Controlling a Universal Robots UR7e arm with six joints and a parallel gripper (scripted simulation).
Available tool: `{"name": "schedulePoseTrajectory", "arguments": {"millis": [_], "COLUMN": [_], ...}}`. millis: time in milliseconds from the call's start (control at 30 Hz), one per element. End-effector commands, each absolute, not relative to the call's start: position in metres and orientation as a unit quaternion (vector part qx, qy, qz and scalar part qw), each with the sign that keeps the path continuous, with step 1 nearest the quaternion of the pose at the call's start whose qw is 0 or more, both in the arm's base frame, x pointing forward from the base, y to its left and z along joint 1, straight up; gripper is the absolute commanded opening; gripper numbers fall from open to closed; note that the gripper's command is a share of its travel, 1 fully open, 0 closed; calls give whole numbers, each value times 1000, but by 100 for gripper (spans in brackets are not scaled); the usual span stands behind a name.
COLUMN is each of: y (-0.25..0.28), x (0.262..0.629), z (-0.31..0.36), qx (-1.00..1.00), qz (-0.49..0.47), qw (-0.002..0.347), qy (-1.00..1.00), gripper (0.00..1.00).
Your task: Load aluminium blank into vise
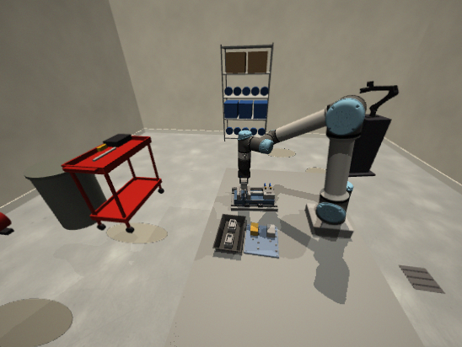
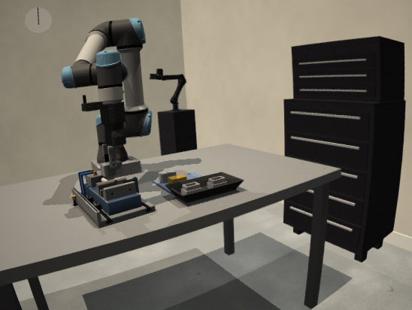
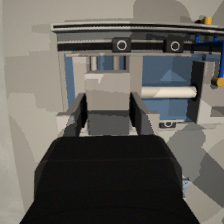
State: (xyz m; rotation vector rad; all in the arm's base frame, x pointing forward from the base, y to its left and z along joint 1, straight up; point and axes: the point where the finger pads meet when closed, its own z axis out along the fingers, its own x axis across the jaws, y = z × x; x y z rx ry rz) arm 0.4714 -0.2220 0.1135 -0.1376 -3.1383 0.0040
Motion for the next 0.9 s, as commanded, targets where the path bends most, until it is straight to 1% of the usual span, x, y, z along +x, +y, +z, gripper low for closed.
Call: {"name": "schedulePoseTrajectory", "arguments": {"millis": [0,867], "y": [-222,-222], "x": [472,472], "z": [114,104], "qx": [-44,-44], "qz": [2,2], "qw": [-1,-1], "qy": [-999,-999], "gripper": [0,0]}}
